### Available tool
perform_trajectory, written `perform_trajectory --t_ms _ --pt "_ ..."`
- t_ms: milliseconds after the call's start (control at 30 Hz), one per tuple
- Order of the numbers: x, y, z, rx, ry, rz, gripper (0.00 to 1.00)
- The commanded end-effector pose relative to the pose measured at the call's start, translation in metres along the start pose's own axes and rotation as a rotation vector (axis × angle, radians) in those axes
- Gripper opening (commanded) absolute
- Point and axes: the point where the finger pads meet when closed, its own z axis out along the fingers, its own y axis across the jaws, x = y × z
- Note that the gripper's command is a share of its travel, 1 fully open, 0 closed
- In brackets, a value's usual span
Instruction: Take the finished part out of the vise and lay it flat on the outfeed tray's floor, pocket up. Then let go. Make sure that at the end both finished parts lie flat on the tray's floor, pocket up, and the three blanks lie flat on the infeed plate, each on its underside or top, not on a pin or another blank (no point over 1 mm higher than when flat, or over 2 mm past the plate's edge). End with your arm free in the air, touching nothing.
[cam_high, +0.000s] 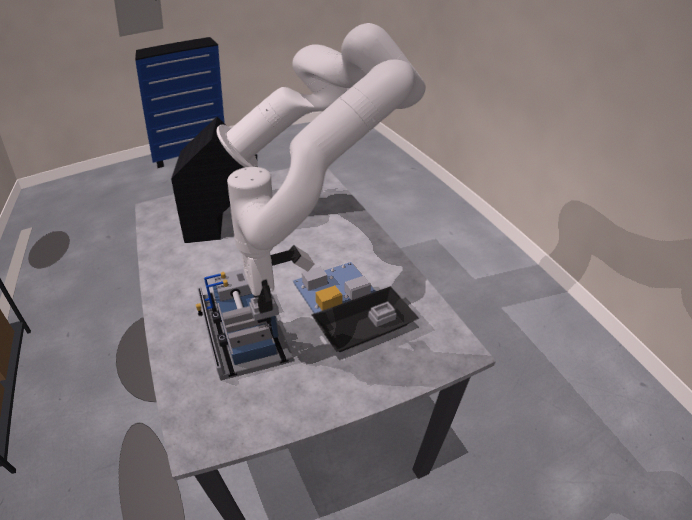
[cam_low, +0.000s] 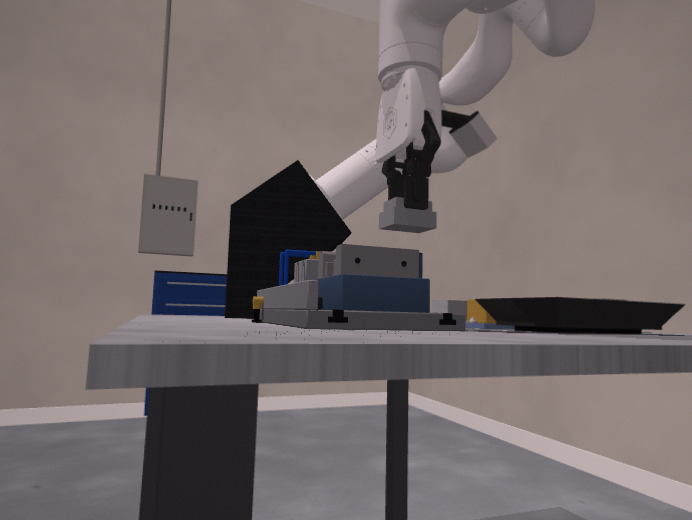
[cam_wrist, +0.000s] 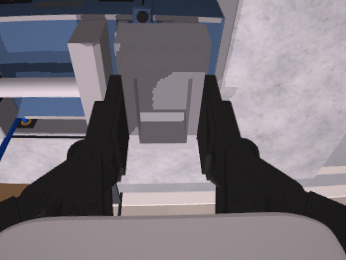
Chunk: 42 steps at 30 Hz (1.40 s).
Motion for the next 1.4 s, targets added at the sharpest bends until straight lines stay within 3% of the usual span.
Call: perform_trajectory --t_ms 0,133,200,233,700,867,1367 --pt "0.040 0.014 -0.002 -0.002 -0.005 -0.015 0.00" --pt "0.067 0.021 -0.002 -0.002 -0.006 -0.026 0.00" --pt "0.067 0.021 -0.002 -0.002 -0.006 -0.026 0.00" --pt "0.087 0.025 -0.002 -0.002 -0.006 -0.034 0.00" --pt "0.181 0.034 -0.001 -0.004 0.001 -0.070 0.00" --pt "0.198 0.034 -0.001 -0.005 0.004 -0.076 0.00" --pt "0.199 0.034 -0.001 -0.005 0.004 -0.077 0.00"
